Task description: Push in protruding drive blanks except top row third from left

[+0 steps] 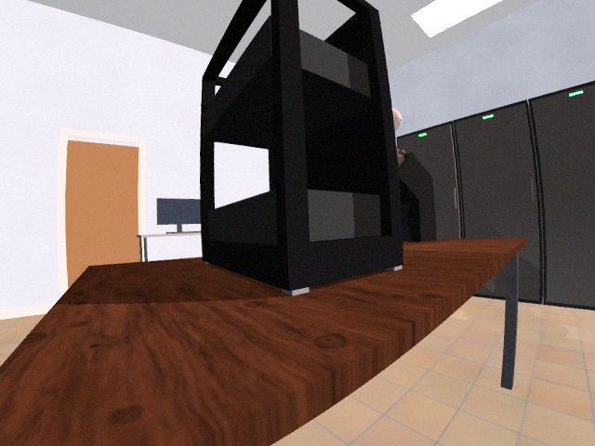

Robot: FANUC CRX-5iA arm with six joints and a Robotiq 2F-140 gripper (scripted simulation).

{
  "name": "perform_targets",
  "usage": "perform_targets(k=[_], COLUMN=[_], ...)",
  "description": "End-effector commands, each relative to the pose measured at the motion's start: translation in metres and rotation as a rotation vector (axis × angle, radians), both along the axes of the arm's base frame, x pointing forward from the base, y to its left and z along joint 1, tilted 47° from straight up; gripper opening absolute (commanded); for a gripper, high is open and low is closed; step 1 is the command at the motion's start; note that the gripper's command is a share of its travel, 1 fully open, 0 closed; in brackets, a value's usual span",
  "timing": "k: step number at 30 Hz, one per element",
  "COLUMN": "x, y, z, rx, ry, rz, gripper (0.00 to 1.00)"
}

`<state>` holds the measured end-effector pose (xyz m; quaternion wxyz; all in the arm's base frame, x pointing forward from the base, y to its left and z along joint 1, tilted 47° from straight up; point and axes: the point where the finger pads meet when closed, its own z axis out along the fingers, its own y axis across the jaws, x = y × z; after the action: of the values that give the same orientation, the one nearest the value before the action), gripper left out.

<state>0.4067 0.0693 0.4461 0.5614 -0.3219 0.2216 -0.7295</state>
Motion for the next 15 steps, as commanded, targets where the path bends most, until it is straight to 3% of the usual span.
perform_targets(k=[1, 15], x=[0.0001, 0.0072], y=[-0.0004, -0.0007], z=[0.0004, 0.0074], rx=[0.001, 0.001], ry=[0.000, 0.000], rz=[-0.001, -0.001], gripper=[0.00, 0.00])
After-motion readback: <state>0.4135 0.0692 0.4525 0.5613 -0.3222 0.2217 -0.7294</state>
